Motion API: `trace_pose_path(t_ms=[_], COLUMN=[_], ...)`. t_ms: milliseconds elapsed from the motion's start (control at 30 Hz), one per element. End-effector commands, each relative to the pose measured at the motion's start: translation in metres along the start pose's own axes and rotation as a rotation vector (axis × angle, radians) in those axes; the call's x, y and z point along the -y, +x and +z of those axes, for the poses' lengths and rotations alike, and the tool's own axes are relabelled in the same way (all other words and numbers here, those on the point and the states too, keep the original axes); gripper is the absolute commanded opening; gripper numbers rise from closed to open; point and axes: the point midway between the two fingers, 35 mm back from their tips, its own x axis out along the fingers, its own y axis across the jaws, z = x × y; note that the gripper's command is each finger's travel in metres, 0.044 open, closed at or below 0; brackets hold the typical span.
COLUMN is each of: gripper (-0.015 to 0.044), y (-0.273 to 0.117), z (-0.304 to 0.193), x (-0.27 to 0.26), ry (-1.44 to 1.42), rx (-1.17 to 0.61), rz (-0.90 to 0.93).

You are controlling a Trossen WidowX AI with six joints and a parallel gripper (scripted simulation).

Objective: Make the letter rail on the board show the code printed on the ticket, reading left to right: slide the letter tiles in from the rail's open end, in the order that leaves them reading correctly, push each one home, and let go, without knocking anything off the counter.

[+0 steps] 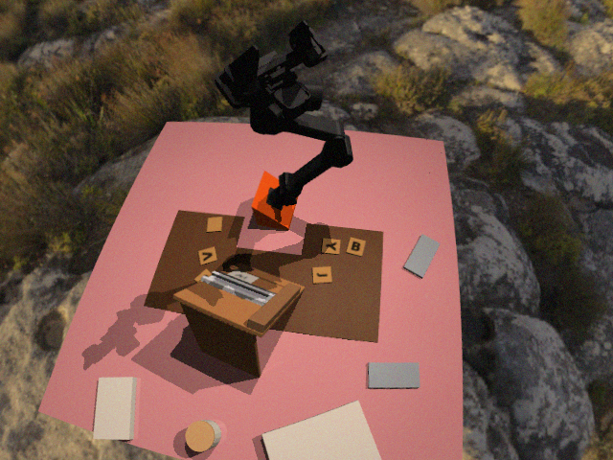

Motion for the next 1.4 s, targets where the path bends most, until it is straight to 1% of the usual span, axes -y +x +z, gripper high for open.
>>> trace_pose_path(t_ms=[0, 33, 133, 300, 500, 700, 867, 1000, 1167, 1367], gripper=[0.0426, 0.044, 0.044, 0.044, 0.044, 0.044, 0.044, 0.044, 0.044, 0.044], y=[-0.001, -0.003, -0.019, -0.063, -0.137, -0.223, -0.296, -0.355, -0.426, -0.504], z=[0.0, -0.001, -0.003, 0.0, 0.017, 0.045, 0.074, 0.1, 0.134, 0.181], x=[-0.002, -0.008, -0.043, -0.101, -0.159, -0.196, -0.21, -0.211, -0.2, -0.17], ry=[0.006, 0.023, 0.127, 0.326, 0.581, 0.839, 1.043, 1.207, 1.409, 1.636], rx=[-0.002, -0.009, -0.051, -0.14, -0.274, -0.437, -0.592, -0.742, -0.979, -1.262], rz=[0.009, 0.037, 0.193, 0.464, 0.774, 1.056, 1.262, 1.412, 1.575, 1.763])
